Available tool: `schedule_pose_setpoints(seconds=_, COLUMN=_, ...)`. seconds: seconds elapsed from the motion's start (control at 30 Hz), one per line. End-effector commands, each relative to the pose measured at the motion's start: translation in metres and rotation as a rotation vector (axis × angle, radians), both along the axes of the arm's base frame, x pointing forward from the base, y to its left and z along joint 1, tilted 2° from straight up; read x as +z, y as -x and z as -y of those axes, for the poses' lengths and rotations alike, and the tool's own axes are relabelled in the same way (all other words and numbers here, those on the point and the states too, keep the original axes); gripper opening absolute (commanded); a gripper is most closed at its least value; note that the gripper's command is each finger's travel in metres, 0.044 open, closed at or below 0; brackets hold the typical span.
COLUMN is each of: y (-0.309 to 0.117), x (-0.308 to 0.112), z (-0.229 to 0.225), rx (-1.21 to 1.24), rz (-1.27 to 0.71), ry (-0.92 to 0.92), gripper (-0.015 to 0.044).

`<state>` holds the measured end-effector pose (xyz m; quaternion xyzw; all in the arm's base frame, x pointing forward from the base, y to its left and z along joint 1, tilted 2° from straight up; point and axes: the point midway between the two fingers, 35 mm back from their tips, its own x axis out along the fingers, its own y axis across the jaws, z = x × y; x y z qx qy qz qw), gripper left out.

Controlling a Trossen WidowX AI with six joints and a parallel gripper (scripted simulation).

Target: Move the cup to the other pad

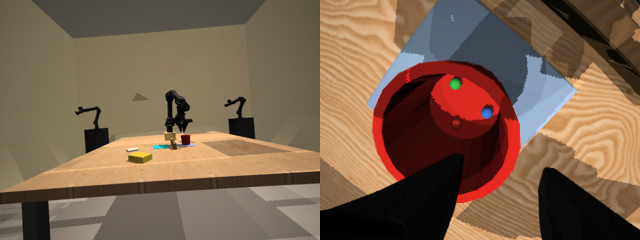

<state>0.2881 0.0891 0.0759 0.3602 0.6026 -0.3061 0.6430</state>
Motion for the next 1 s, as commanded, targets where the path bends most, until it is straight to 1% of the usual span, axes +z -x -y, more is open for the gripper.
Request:
schedule_pose_setpoints(seconds=0.0, y=0.002, x=0.0, z=-0.001, rx=-0.039, rz=-0.032, ry=0.003, gripper=0.0148)
schedule_pose_setpoints(seconds=0.23, y=0.001, x=-0.004, z=-0.002, rx=-0.039, rz=-0.032, ry=0.003, gripper=0.0148)
schedule_pose_setpoints(seconds=0.97, y=-0.001, x=-0.04, z=-0.003, rx=-0.039, rz=-0.032, ry=0.003, gripper=0.0148)
